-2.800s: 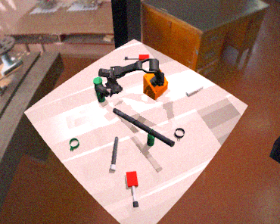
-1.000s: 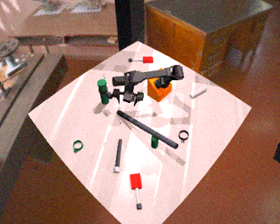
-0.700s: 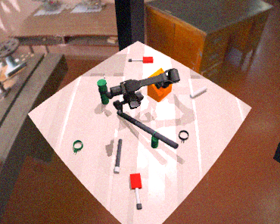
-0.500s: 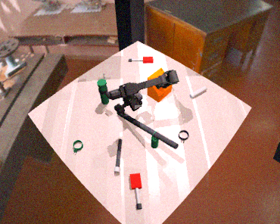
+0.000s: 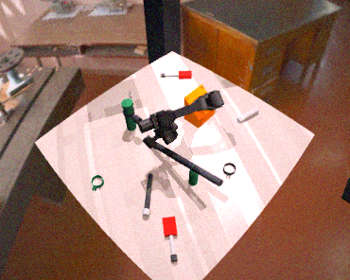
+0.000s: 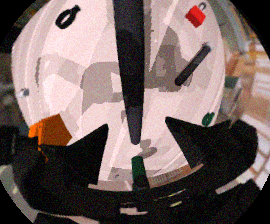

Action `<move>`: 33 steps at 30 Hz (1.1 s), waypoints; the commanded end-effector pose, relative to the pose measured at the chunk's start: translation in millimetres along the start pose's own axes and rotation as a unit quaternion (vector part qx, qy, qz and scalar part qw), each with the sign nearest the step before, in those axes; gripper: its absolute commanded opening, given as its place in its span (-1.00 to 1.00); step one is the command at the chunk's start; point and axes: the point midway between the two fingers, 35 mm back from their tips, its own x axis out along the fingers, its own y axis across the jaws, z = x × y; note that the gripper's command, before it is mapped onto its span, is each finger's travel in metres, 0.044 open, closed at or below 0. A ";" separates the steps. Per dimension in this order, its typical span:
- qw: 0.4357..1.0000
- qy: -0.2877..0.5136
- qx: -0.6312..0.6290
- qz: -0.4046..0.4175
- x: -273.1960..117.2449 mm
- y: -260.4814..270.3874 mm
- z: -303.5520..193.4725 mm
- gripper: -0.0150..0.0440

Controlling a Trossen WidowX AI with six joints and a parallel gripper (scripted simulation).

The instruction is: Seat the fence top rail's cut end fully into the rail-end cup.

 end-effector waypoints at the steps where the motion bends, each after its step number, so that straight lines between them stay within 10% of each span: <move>1: 1.000 -0.004 0.004 0.003 8.1 2.6 0.6 1.00; 33: 1.000 -0.004 0.004 0.003 55.9 2.2 1.0 1.00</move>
